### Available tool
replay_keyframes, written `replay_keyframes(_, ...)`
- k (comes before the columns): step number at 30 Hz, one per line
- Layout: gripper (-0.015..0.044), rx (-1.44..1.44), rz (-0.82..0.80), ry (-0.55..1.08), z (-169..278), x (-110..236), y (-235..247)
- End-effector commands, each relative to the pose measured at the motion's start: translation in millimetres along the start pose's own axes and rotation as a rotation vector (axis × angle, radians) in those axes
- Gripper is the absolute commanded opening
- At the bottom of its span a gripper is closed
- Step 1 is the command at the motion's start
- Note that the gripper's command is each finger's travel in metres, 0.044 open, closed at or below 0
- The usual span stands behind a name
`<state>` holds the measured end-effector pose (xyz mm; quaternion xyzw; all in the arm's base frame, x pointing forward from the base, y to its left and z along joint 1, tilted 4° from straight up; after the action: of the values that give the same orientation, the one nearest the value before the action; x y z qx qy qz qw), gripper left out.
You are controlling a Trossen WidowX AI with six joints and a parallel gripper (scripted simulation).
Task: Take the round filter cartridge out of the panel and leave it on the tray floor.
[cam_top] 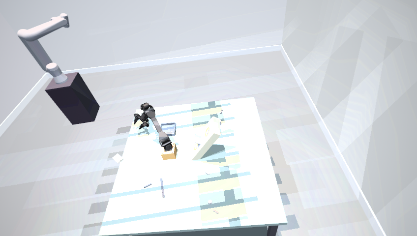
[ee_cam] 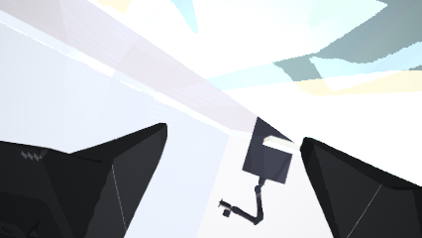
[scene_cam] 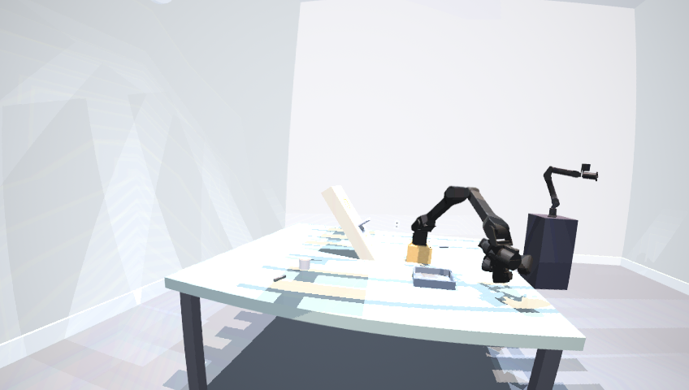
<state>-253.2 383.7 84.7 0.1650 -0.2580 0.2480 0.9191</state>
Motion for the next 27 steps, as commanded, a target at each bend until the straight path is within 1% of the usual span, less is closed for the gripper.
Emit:
replay_keyframes(1,0.0374,0.009,-0.006,-0.004,-1,3,0)
replay_keyframes(3,0.0321,0.080,-0.050,-0.037,-6,26,-2)
replay_keyframes(6,0.0242,0.237,-0.140,-0.128,-17,79,-12)
replay_keyframes(8,0.0190,0.319,-0.180,-0.186,-22,106,-20)
replay_keyframes(11,0.0111,0.460,-0.238,-0.307,-31,155,-39)
replay_keyframes(12,0.0096,0.506,-0.252,-0.354,-34,171,-47)
replay_keyframes(16,0.0096,0.672,-0.280,-0.555,-43,231,-85)
replay_keyframes(20,0.0096,0.813,-0.252,-0.770,-47,282,-131)
replay_keyframes(22,0.0096,0.798,-0.242,-0.872,-48,303,-157)
replay_keyframes(27,0.0096,0.902,-0.130,-1.084,-43,340,-211)
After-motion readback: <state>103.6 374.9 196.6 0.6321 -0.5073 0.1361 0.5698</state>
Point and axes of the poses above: the point midway between the two fingers, 35 mm back from their tips, its own x axis back along the fingers, its own y axis across the jaws, z = x × y, the point moved 7 cm from there along x, back along the fingers, and after that the axes turned 10 degrees about -x, right-handed, at the moved point
